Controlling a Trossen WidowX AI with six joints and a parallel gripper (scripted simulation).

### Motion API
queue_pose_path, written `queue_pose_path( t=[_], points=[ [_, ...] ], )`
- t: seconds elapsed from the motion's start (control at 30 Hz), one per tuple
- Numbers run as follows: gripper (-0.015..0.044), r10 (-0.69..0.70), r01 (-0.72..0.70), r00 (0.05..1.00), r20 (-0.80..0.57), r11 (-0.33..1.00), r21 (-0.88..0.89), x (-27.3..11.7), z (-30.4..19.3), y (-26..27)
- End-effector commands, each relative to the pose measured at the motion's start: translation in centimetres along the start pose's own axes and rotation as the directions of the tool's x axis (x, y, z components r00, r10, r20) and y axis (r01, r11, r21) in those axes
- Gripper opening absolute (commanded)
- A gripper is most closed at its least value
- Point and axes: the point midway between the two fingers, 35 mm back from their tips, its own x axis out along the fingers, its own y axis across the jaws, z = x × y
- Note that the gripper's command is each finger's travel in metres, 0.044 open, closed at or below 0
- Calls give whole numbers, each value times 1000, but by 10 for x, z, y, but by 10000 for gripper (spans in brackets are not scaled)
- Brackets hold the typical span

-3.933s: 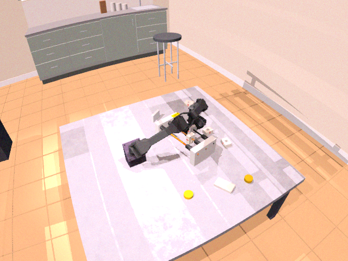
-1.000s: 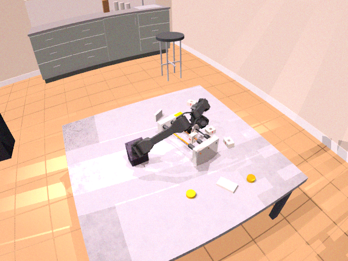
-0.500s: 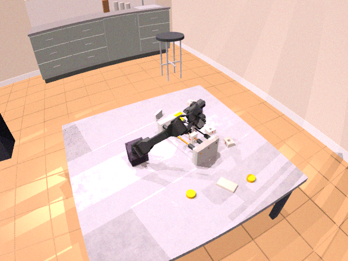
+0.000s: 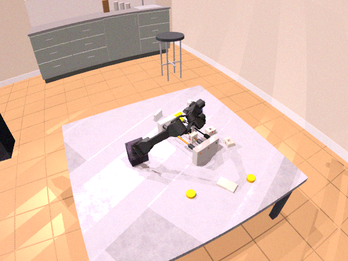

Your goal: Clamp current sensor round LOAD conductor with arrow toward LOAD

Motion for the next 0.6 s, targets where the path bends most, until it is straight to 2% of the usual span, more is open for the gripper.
queue_pose_path(
  t=[0.0, 0.57],
  points=[
    [0, 0, 0, 1000, 0, 1000, 2, 0, 0, 2],
    [0, 1, -1, 1000, 0, 1000, 1, 2, 0, 6]
  ],
)
